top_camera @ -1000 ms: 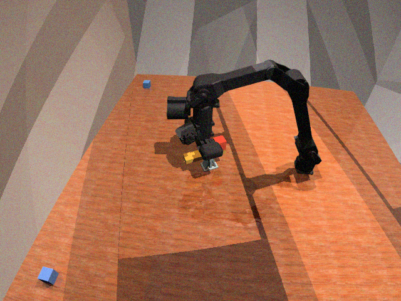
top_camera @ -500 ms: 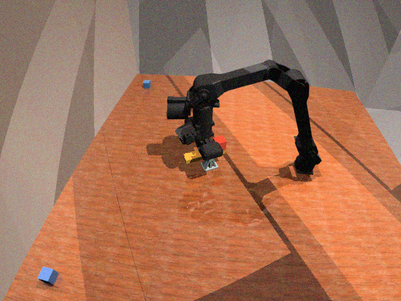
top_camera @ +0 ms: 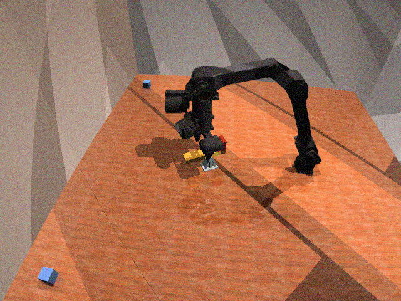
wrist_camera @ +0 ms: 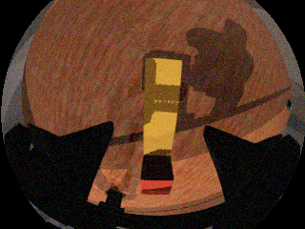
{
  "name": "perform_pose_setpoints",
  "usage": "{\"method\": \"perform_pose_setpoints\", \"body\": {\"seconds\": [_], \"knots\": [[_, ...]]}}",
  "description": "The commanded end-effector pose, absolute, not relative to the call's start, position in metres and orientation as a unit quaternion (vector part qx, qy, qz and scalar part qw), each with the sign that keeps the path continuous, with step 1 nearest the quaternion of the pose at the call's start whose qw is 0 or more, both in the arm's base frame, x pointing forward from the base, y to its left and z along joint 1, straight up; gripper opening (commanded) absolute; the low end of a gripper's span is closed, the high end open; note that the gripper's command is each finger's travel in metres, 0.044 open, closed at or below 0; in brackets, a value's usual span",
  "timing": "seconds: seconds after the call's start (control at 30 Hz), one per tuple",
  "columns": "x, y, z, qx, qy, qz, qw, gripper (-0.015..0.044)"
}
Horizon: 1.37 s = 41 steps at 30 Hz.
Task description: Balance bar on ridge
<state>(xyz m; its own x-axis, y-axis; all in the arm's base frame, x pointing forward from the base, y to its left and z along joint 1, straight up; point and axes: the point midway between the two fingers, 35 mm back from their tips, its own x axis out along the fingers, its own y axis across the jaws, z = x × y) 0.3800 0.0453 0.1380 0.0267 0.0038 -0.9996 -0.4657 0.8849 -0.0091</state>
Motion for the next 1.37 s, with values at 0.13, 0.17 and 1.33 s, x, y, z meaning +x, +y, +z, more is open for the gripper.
{"method": "perform_pose_setpoints", "body": {"seconds": [0.13, 0.17, 1.33], "knots": [[0.375, 0.045, 0.211, -0.173, 0.656, 0.166, 0.716, 0.0440], [0.375, 0.045, 0.211, -0.173, 0.656, 0.166, 0.716, 0.0440], [0.375, 0.045, 0.211, -0.173, 0.656, 0.166, 0.716, 0.0440]]}}
